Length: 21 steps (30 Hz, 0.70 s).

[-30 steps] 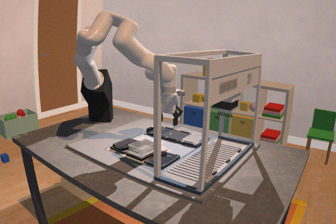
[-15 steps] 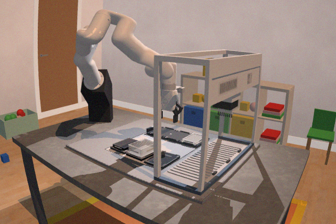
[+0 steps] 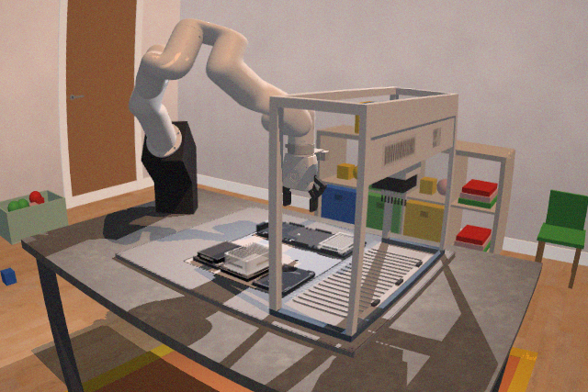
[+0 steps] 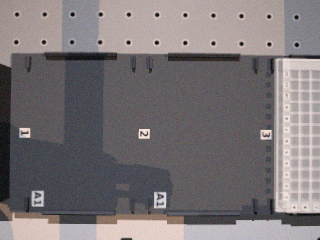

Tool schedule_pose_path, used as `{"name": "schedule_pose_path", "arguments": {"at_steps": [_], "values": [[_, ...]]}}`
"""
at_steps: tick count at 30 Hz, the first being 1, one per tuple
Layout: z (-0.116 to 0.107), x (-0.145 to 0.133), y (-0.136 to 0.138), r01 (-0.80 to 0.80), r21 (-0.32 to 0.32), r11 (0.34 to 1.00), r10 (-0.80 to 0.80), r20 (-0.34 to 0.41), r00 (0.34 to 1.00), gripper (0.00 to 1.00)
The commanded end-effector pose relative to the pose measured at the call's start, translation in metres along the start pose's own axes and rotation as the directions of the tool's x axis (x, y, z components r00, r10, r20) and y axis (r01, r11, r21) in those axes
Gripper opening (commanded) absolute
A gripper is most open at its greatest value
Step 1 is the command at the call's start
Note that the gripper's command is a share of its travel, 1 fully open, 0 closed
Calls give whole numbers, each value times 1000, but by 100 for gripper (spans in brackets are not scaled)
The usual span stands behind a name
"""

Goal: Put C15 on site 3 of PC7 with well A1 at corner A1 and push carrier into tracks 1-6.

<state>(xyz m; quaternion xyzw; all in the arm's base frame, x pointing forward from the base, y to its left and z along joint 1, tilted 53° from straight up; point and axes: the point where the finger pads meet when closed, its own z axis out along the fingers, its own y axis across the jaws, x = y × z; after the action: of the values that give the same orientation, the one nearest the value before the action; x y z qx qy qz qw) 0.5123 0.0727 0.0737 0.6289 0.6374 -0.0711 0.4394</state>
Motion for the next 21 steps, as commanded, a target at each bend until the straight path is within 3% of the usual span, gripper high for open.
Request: {"name": "schedule_pose_path", "arguments": {"at_steps": [1, 21], "values": [[-1, 28, 2, -1, -2, 1000, 1, 0, 1000, 100], [-1, 118, 2, -1, -2, 1000, 1, -1, 1000, 100]]}}
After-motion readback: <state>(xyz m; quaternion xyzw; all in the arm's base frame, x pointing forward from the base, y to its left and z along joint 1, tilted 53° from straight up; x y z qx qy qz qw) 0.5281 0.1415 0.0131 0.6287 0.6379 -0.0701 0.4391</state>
